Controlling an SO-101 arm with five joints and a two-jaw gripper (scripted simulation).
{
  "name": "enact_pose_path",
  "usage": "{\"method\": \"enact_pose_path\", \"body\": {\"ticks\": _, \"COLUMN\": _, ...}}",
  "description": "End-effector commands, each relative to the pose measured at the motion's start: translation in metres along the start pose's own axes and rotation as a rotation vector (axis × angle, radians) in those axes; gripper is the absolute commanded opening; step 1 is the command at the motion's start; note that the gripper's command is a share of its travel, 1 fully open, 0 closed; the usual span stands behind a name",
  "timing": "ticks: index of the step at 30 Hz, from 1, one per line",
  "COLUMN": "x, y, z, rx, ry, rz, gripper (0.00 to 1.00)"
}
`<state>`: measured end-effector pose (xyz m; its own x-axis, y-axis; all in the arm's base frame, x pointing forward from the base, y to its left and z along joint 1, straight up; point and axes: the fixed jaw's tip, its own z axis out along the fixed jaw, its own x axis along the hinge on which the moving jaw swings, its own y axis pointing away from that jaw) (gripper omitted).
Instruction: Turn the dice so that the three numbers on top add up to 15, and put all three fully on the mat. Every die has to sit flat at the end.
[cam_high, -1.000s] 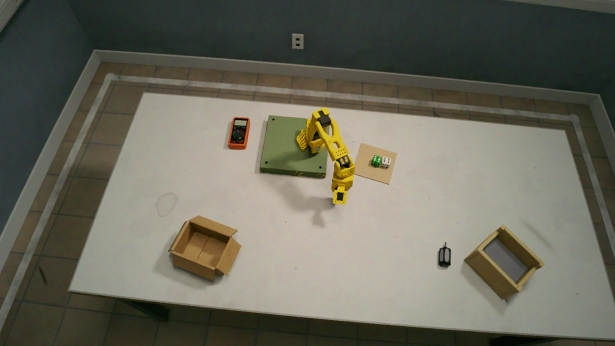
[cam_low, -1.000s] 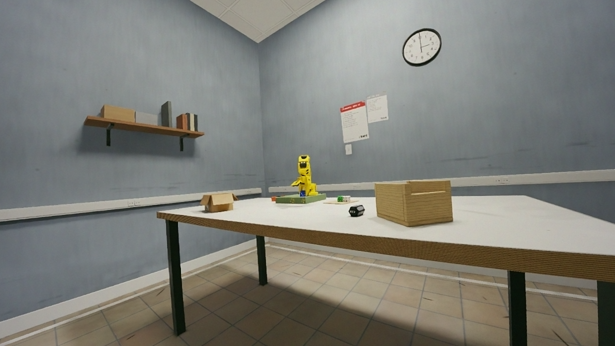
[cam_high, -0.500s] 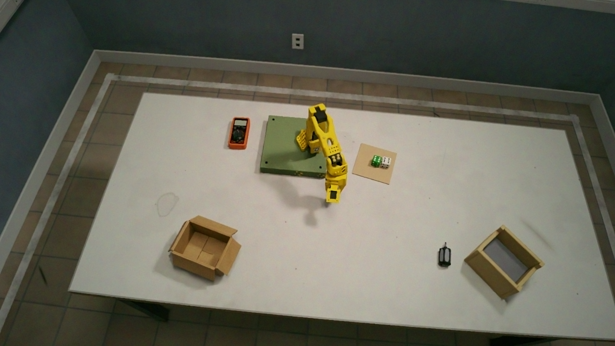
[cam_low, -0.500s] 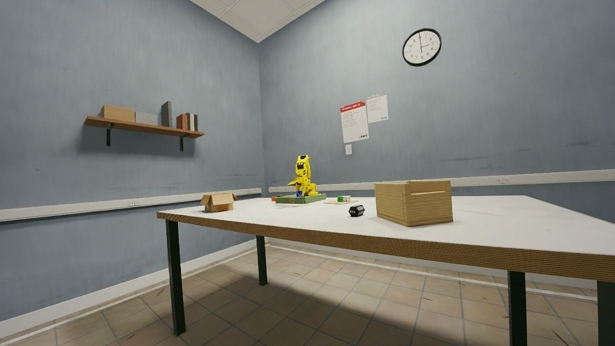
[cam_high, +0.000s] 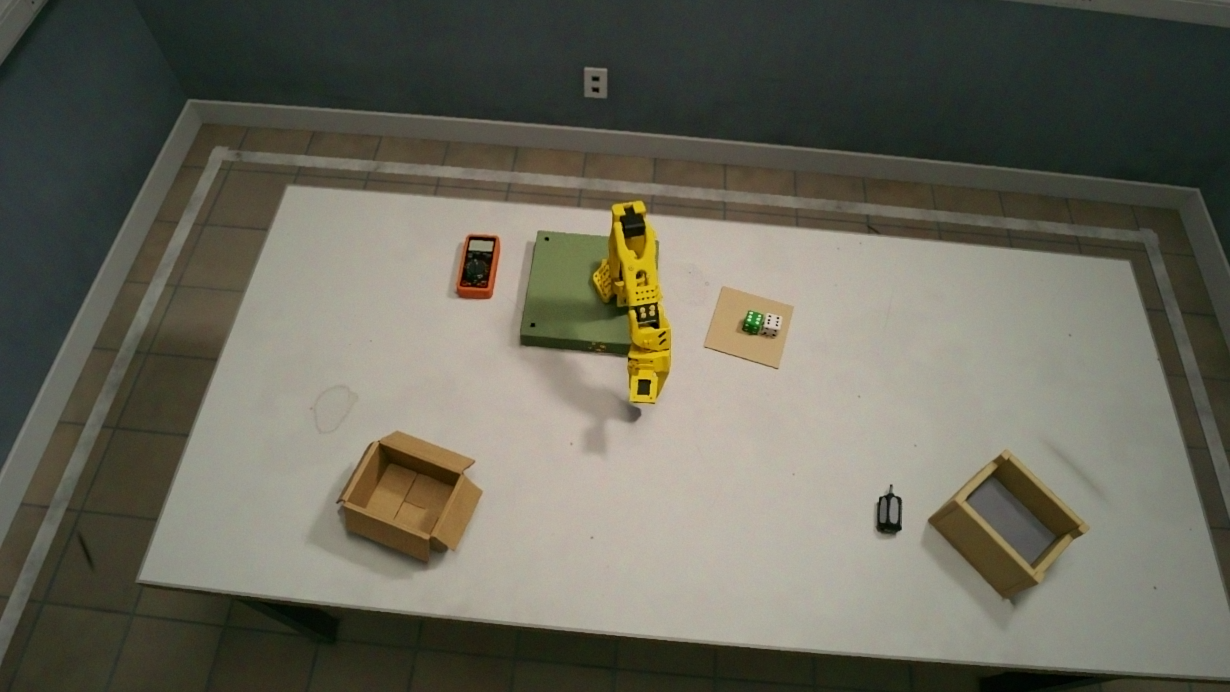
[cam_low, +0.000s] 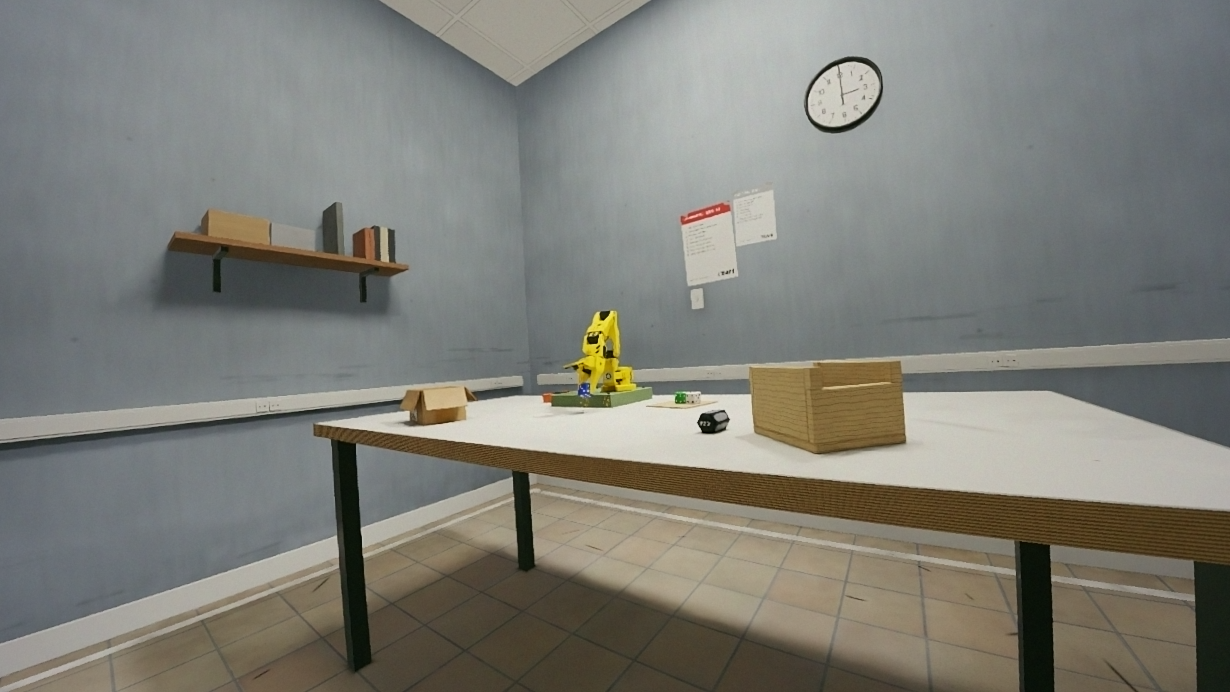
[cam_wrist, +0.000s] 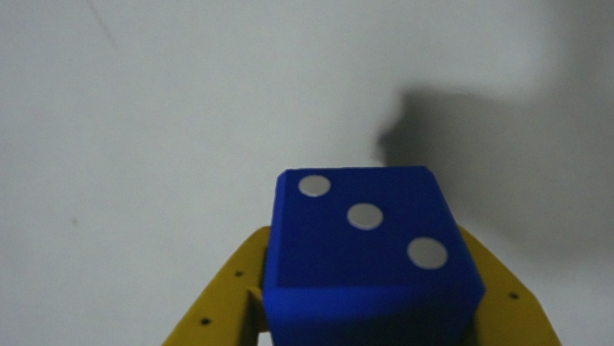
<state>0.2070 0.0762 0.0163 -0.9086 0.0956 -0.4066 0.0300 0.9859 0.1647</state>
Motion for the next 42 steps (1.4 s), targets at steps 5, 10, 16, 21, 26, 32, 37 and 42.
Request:
{"method": "enact_pose_path", "body": {"ticks": 5, "x": -0.015, "y": -0.027, "z": -0.004, "rx": -0.002, "ry": -0.244, "rz": -0.022, "gripper": 0.0}}
{"method": "enact_pose_path", "body": {"ticks": 10, "x": -0.016, "y": -0.033, "z": -0.006, "rx": 0.007, "ry": -0.287, "rz": -0.029, "gripper": 0.0}}
{"method": "enact_pose_path", "body": {"ticks": 16, "x": -0.016, "y": -0.033, "z": -0.006, "rx": 0.007, "ry": -0.288, "rz": -0.029, "gripper": 0.0}}
{"method": "enact_pose_path", "body": {"ticks": 21, "x": -0.018, "y": -0.034, "z": -0.005, "rx": 0.01, "ry": -0.302, "rz": -0.028, "gripper": 0.0}}
{"method": "enact_pose_path", "body": {"ticks": 26, "x": -0.024, "y": -0.04, "z": -0.001, "rx": 0.019, "ry": -0.347, "rz": -0.026, "gripper": 0.0}}
{"method": "enact_pose_path", "body": {"ticks": 32, "x": -0.031, "y": -0.047, "z": 0.002, "rx": 0.033, "ry": -0.405, "rz": -0.024, "gripper": 0.0}}
{"method": "enact_pose_path", "body": {"ticks": 37, "x": -0.039, "y": -0.06, "z": 0.005, "rx": 0.062, "ry": -0.498, "rz": -0.022, "gripper": 0.0}}
{"method": "enact_pose_path", "body": {"ticks": 42, "x": -0.046, "y": -0.074, "z": 0.006, "rx": 0.101, "ry": -0.596, "rz": -0.023, "gripper": 0.0}}
